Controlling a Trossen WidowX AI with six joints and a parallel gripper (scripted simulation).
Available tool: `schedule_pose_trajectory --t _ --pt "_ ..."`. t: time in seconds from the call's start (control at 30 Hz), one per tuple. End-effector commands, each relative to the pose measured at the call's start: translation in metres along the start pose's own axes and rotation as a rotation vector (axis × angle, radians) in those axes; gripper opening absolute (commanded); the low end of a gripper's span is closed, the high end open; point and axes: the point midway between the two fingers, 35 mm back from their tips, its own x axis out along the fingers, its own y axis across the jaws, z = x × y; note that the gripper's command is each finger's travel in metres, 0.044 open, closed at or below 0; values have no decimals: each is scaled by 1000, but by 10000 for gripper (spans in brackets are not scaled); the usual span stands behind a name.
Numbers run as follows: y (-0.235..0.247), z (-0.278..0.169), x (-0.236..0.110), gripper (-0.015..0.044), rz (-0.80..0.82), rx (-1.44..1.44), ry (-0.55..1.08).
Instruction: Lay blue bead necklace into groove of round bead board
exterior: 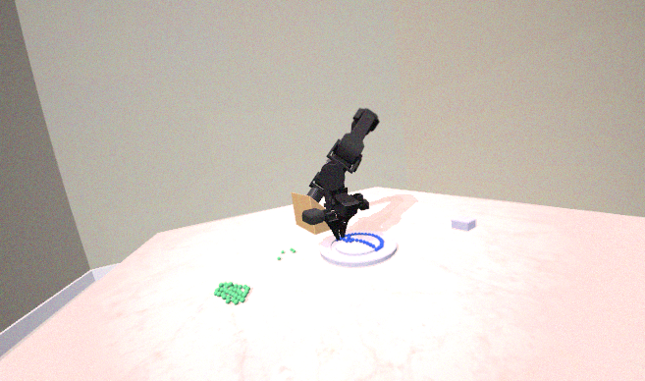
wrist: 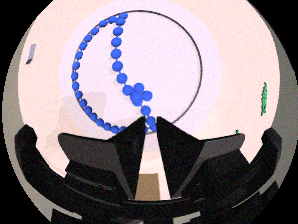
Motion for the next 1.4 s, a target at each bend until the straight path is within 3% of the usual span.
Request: schedule_pose_trajectory --t 0.0,1.37 --pt "0 0 -1 0 0 0 -1" --pt "0 0 -6 0 3 5 -3"
